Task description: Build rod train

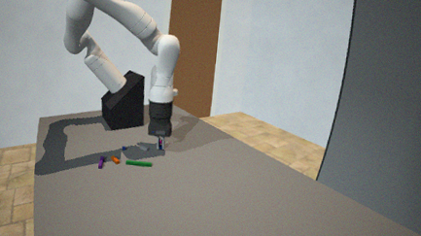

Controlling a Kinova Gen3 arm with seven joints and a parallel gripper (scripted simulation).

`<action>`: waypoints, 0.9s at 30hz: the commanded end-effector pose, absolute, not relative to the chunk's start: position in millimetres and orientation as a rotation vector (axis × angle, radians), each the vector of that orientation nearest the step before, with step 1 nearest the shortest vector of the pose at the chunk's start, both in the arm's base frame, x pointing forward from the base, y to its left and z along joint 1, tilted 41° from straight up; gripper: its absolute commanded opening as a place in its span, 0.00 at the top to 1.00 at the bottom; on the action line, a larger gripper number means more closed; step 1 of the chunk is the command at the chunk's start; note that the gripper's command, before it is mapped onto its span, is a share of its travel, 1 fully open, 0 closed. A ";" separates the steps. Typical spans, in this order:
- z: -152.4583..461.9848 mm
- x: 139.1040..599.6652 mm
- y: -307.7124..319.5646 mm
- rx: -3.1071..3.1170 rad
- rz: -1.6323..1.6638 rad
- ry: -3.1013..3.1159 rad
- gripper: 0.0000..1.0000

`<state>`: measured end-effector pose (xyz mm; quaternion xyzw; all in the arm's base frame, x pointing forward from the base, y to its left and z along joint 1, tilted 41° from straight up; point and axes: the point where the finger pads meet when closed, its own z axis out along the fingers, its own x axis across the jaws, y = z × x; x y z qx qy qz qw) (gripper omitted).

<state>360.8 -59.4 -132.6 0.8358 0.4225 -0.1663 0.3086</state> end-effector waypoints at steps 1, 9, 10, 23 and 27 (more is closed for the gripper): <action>-134.2 364.0 -58.8 2.215 -0.427 1.109 0.76; -134.2 364.0 -58.8 2.215 -0.427 1.109 0.76; -134.1 364.0 -58.8 2.215 -0.427 1.109 0.76; -96.8 366.2 -24.9 2.217 -0.423 1.109 0.76; -74.7 366.4 -5.4 2.217 -0.423 1.109 0.76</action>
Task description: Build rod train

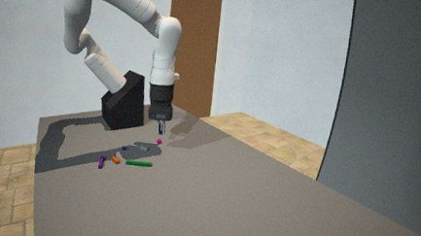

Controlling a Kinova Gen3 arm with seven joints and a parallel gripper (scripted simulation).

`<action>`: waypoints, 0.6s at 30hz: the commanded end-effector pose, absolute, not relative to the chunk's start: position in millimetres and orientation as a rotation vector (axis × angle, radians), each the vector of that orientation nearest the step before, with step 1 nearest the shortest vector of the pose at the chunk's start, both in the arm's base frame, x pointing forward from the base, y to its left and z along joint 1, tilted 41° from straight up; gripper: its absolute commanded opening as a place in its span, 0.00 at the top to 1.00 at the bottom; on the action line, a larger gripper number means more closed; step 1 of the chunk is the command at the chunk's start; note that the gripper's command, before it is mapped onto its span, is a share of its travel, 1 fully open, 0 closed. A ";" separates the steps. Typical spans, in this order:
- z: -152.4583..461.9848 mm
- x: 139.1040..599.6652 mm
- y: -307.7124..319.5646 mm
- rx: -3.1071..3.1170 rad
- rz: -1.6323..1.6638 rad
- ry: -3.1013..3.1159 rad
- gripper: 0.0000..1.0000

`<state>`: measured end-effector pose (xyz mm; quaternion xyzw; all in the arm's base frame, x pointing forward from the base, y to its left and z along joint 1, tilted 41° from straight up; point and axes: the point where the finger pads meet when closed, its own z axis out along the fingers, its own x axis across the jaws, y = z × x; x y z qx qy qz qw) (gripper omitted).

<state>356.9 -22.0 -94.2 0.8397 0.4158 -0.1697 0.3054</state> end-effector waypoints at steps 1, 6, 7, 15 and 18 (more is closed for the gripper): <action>-70.4 366.5 -1.6 2.218 -0.423 1.109 0.76; -61.8 366.6 5.9 2.218 -0.423 1.109 0.76; -60.4 366.6 7.2 2.218 -0.423 1.109 0.76; -59.0 364.7 7.1 2.216 -0.428 1.111 0.76; -59.4 365.5 7.9 2.218 -0.424 1.105 0.76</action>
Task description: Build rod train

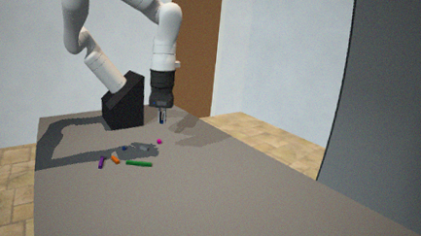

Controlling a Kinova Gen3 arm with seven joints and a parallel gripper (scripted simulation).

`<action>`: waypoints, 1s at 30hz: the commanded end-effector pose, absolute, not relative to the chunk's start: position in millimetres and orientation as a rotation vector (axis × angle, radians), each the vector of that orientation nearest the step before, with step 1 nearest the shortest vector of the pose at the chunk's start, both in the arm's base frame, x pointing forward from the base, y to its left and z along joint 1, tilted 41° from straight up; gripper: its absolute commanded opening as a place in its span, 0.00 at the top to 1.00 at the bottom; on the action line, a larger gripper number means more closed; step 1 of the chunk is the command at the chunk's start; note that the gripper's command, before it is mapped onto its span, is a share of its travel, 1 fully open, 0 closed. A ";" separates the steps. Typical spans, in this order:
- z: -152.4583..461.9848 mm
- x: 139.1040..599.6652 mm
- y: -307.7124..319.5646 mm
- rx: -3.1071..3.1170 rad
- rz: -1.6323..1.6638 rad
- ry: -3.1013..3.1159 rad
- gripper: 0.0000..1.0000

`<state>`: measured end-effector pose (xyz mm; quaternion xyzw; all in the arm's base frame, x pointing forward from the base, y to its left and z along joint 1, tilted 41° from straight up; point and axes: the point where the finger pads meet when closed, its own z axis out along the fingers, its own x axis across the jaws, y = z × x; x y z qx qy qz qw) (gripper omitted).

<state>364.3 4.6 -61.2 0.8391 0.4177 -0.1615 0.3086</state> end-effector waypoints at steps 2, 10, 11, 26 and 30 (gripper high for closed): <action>-61.4 367.8 10.9 2.232 -0.411 1.074 0.76; -78.9 375.7 28.4 2.318 -0.321 0.813 0.76; -81.7 377.5 31.8 2.331 -0.303 0.768 0.76; -87.9 382.1 41.1 2.360 -0.256 0.648 0.76; -87.9 382.1 41.1 2.360 -0.256 0.648 0.76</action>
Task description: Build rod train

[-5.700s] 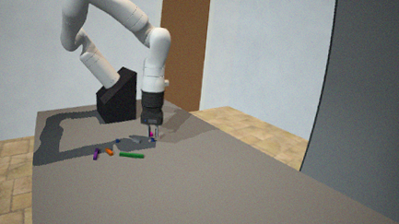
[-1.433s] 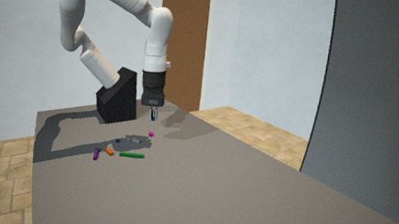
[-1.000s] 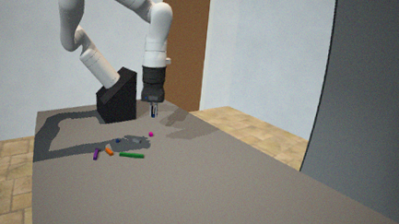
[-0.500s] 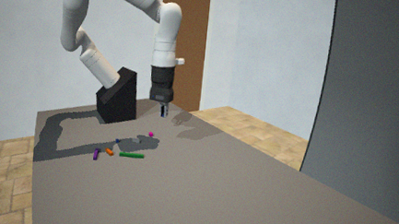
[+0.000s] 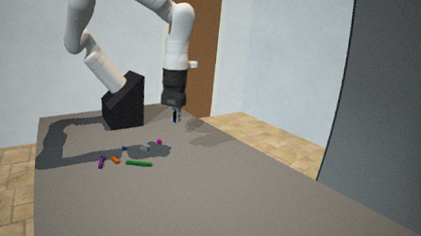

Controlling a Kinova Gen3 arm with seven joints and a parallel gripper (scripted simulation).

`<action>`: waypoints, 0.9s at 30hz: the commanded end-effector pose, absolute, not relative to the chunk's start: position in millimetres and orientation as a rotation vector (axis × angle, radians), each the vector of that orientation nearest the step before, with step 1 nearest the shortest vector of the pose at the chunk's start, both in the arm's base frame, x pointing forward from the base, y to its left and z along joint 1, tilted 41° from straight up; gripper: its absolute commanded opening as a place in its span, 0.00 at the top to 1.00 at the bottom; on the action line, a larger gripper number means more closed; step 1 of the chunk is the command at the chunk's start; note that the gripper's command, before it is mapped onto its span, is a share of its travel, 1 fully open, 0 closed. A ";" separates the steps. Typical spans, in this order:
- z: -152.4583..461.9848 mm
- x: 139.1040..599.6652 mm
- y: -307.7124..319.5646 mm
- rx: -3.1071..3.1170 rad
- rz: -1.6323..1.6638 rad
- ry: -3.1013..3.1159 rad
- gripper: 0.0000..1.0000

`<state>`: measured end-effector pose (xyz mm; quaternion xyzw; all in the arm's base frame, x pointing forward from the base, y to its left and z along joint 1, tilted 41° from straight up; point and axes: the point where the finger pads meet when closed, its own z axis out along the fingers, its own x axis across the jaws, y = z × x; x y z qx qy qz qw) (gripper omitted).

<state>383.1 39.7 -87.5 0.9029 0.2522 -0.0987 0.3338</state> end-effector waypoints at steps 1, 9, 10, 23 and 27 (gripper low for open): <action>-88.0 382.0 41.0 2.360 -0.256 0.648 0.76; -93.1 381.4 36.3 2.359 -0.258 0.647 0.76; -94.8 381.4 34.8 2.359 -0.258 0.647 0.76; -136.0 378.2 -0.1 2.357 -0.265 0.648 0.76; -142.0 378.0 -5.3 2.357 -0.265 0.648 0.76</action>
